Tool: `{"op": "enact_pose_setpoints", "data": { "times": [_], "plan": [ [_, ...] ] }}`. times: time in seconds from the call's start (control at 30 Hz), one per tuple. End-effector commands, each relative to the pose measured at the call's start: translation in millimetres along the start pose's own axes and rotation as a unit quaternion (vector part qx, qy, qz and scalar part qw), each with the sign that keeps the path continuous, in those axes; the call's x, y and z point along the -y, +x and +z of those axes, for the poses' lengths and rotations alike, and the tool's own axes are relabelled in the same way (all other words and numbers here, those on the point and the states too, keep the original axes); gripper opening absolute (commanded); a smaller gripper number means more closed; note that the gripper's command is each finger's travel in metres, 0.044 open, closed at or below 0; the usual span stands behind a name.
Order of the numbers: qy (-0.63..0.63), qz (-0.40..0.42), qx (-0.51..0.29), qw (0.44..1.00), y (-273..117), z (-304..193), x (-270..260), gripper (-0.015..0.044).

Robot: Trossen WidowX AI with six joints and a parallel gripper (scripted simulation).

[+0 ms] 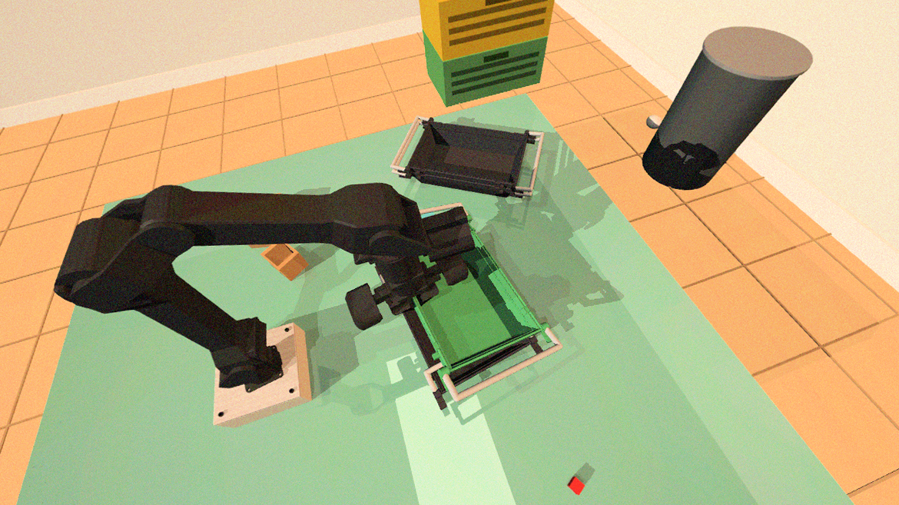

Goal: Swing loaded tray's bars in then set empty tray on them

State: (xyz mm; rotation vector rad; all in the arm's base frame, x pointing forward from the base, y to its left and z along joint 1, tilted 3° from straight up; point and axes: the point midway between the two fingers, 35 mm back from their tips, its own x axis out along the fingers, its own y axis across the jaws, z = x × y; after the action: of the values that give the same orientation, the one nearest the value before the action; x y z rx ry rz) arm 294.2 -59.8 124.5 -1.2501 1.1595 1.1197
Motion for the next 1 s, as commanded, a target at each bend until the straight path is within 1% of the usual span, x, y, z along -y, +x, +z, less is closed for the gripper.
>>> {"op": "enact_pose_setpoints", "data": {
  "times": [0.0, 0.97],
  "plan": [
    [-0.002, 0.011, -0.001, 1.0, 8.6, -0.2, -5.8, 0.0],
    [-0.002, 0.011, -0.001, 1.0, 17.8, -0.2, -9.9, 0.0]
  ]
}}
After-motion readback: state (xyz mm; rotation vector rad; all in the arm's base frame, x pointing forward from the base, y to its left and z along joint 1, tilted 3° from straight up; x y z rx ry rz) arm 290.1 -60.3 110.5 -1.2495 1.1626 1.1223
